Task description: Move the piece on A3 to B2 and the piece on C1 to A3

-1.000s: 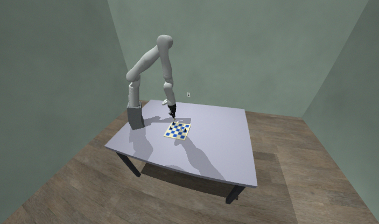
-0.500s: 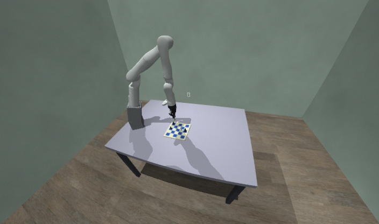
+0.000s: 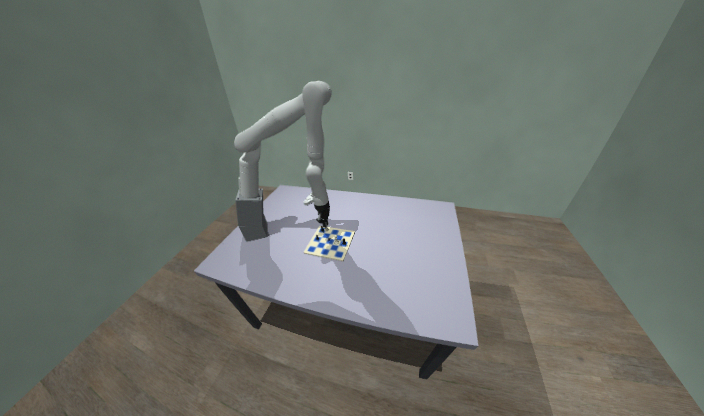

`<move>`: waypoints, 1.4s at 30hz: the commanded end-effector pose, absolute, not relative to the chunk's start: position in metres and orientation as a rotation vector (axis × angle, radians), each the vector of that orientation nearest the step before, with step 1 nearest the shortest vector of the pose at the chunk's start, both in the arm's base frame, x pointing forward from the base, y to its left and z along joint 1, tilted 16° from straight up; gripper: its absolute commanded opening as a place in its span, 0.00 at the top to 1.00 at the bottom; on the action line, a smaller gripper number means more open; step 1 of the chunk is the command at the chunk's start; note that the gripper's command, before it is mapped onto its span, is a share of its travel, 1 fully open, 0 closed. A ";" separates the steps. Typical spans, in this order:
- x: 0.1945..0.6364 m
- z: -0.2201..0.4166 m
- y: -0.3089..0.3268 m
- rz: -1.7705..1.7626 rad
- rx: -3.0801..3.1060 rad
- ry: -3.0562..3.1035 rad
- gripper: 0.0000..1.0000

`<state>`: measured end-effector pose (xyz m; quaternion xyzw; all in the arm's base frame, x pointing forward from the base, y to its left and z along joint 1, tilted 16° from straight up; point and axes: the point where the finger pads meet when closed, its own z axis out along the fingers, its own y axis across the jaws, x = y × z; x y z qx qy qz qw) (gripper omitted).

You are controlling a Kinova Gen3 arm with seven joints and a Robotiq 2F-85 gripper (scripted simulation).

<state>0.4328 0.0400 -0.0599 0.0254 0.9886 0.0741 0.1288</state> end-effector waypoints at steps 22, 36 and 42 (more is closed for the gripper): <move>0.435 -0.103 0.048 0.218 0.067 2.894 1.00; 0.435 -0.103 0.048 0.218 0.067 2.894 1.00; 0.435 -0.103 0.048 0.218 0.067 2.894 1.00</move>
